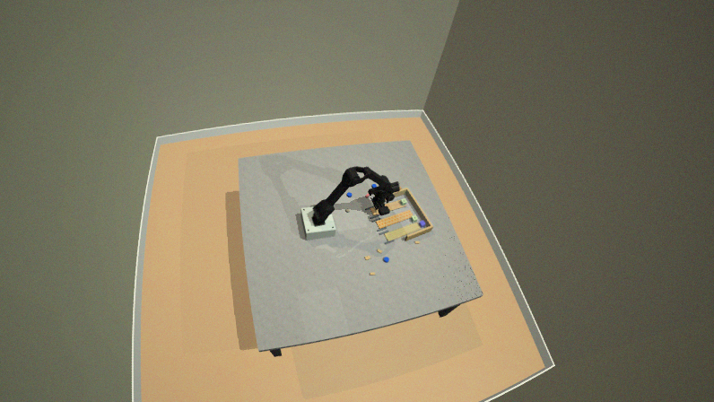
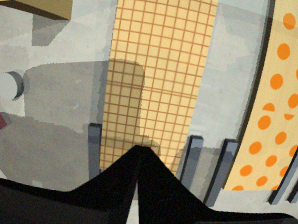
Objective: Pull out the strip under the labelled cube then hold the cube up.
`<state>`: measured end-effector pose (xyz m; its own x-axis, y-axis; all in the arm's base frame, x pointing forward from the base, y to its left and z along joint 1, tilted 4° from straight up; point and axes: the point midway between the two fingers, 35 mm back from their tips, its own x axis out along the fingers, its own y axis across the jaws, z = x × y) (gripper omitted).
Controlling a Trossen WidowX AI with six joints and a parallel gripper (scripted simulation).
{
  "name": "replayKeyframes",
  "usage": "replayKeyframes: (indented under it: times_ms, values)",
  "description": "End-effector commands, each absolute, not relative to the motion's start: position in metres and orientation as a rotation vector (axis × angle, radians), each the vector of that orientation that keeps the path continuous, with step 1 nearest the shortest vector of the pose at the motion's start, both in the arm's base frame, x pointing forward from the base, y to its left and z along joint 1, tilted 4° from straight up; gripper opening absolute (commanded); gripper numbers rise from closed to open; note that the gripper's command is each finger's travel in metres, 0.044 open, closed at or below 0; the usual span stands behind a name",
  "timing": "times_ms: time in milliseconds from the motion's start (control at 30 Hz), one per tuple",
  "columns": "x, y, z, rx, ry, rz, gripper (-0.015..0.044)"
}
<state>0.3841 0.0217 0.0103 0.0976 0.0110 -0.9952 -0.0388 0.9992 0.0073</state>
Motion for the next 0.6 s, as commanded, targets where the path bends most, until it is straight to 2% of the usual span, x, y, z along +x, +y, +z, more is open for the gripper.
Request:
replayKeyframes:
  times_ms: [0, 567]
  values:
    - [0.3845, 0.0212, 0.0012, -0.024, 1.475, 0.032, 0.0000]
    - [0.3848, 0.0212, -0.0043, -0.024, 1.475, 0.032, 0.0000]
